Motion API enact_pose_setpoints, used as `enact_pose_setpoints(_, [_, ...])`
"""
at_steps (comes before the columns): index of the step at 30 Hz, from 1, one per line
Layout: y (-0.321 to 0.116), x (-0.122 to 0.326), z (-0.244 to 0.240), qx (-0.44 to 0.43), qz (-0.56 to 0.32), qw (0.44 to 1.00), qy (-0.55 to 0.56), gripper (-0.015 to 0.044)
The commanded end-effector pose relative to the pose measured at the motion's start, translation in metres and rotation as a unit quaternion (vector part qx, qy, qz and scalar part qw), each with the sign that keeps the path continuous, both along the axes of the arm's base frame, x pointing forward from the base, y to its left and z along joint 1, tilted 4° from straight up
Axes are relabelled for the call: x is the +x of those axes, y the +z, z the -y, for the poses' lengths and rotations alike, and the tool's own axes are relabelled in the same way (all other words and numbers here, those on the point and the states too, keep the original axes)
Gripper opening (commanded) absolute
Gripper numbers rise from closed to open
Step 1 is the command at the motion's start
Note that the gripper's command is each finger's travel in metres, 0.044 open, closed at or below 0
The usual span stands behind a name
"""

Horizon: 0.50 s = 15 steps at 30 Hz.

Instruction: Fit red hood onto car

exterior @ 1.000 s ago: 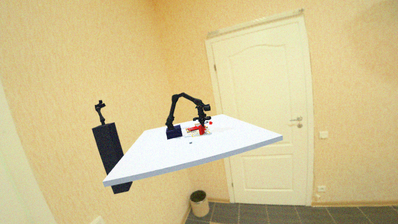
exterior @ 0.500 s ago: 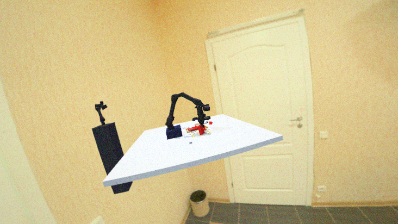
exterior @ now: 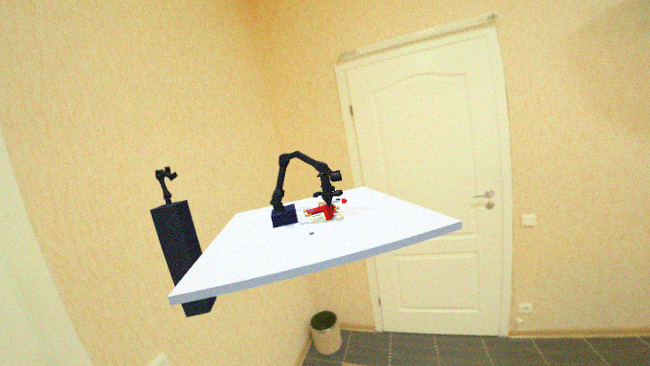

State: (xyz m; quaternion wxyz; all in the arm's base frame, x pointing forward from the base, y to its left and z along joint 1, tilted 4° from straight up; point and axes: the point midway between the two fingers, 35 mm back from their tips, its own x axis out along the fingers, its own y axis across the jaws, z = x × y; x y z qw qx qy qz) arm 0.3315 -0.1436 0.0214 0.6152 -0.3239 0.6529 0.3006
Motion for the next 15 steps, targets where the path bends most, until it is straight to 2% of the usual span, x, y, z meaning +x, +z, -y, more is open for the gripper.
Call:
enact_pose_setpoints(1, [0.0015,-0.002,-0.0012,-0.002,0.002,1.0,-0.003,0.0])
enact_pose_setpoints(15, [0.0013,-0.0077,-0.0058,-0.002,0.002,1.0,-0.003,0.0])
